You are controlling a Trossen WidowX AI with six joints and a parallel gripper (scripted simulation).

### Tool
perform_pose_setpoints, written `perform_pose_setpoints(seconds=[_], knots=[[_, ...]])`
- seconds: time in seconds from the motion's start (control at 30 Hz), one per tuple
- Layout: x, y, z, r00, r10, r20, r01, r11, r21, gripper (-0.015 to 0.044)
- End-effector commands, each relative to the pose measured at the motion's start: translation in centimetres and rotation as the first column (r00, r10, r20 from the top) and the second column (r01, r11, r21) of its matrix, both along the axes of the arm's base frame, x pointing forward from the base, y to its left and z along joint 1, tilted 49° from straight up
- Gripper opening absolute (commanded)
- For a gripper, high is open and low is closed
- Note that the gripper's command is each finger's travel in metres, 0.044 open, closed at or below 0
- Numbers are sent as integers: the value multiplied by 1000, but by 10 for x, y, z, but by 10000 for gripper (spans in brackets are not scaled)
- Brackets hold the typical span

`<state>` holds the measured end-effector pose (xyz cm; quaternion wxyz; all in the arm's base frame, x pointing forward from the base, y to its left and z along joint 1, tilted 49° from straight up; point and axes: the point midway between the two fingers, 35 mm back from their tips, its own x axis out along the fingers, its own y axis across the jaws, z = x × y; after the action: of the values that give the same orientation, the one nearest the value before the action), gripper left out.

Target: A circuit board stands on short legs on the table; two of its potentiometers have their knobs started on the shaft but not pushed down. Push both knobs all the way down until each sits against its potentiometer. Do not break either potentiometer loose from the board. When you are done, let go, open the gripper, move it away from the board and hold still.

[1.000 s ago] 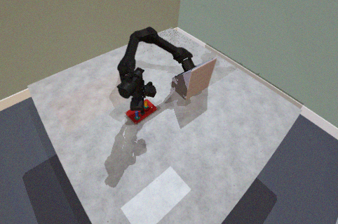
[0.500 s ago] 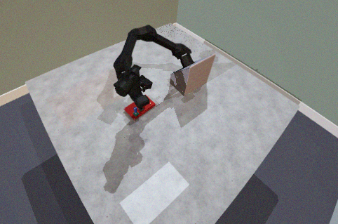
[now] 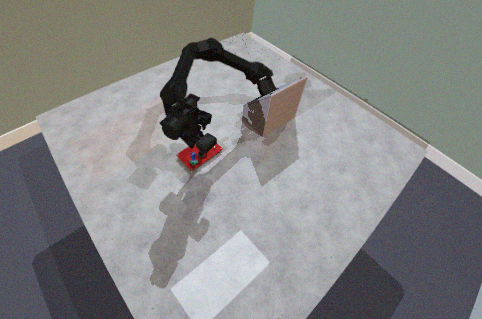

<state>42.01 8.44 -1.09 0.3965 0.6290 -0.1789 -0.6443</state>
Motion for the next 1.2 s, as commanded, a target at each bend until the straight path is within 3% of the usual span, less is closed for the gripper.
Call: perform_pose_setpoints(seconds=[0.0,1.17], knots=[[1,-13,-9,1000,1,-10,-1,1000,-8,0],[3,-30,-24,1000,1,-10,-1,1000,-9,0]])
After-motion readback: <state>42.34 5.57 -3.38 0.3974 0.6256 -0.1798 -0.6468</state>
